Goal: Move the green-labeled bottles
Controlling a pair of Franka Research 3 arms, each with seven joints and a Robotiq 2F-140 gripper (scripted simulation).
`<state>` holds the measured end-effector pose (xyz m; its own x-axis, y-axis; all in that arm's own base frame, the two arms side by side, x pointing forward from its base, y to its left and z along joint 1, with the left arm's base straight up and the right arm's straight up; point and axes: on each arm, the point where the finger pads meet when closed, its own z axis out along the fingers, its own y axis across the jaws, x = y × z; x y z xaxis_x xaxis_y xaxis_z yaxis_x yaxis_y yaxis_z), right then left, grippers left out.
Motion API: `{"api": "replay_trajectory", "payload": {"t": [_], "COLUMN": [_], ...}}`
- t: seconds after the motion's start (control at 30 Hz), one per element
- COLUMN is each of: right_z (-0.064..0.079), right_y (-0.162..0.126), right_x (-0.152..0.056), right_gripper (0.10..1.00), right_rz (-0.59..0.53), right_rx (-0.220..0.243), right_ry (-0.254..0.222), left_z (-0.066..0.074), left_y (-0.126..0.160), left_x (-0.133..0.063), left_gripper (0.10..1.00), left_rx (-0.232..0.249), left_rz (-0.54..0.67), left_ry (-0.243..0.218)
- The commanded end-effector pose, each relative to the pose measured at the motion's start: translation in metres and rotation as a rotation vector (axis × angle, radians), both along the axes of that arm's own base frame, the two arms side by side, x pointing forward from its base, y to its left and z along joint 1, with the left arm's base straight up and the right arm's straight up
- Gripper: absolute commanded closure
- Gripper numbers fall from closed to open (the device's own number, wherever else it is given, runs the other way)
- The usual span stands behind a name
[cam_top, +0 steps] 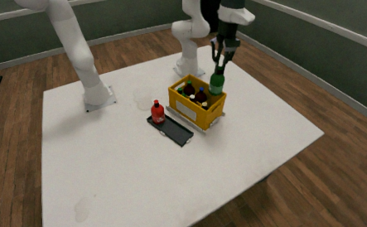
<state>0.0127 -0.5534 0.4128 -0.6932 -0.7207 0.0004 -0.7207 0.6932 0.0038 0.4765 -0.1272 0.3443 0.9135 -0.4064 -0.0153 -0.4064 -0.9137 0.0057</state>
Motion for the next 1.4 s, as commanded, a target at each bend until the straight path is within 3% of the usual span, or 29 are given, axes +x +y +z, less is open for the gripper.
{"api": "replay_trajectory", "payload": {"t": [0.0, 0.63, 1.37], "right_z": [0.0, 0.0, 0.0], "right_y": [-0.001, -0.001, -0.001], "right_x": [0.0, 0.0, 0.0], "right_gripper": [0.098, 0.098, 0.098], "right_rz": [0.004, 0.004, 0.004], "right_rx": [-0.002, -0.002, -0.002], "right_ry": [-0.003, -0.003, -0.003], "left_z": [0.005, -0.001, -0.024], "left_y": [0.001, 0.001, 0.001], "left_x": [0.004, 0.005, 0.005], "left_gripper": [0.999, 0.999, 0.999], "left_rx": [-0.001, -0.001, -0.001], "left_rz": [-0.003, -0.003, -0.003], "left_ry": [-0.016, -0.016, -0.016]}}
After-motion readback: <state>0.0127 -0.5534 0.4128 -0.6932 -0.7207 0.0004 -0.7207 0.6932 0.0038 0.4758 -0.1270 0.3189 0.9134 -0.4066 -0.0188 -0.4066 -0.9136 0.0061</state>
